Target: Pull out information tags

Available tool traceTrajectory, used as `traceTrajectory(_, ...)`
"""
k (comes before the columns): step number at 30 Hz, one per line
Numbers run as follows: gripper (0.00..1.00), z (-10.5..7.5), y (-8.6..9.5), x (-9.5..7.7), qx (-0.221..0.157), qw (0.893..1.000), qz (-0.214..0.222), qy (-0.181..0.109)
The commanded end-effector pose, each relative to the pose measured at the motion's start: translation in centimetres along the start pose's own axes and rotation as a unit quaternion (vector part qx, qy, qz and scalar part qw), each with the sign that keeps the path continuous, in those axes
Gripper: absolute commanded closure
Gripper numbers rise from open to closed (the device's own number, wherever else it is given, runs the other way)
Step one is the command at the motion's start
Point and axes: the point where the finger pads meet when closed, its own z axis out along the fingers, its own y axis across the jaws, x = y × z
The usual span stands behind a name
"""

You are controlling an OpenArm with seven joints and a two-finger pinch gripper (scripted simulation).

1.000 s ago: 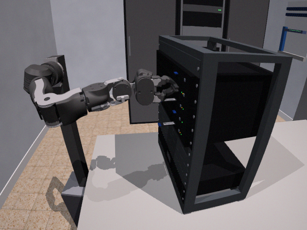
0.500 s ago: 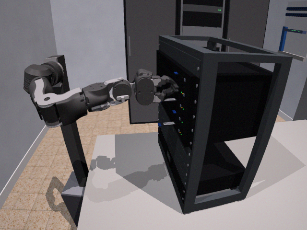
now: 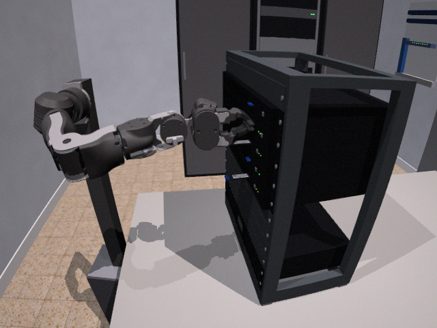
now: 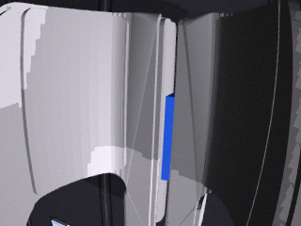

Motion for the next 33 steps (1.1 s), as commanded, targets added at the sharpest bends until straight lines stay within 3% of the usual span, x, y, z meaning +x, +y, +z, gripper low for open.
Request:
traceTrajectory(1,1.00,0.0,0.0,0.0,0.001,1.000,-0.001,0.001)
traceTrajectory(9,1.00,-1.2,0.2,-0.1,-0.003,1.000,0.001,-0.002)
traceTrajectory(33,1.00,-2.4,0.2,0.0,-0.002,1.000,0.000,0.000)
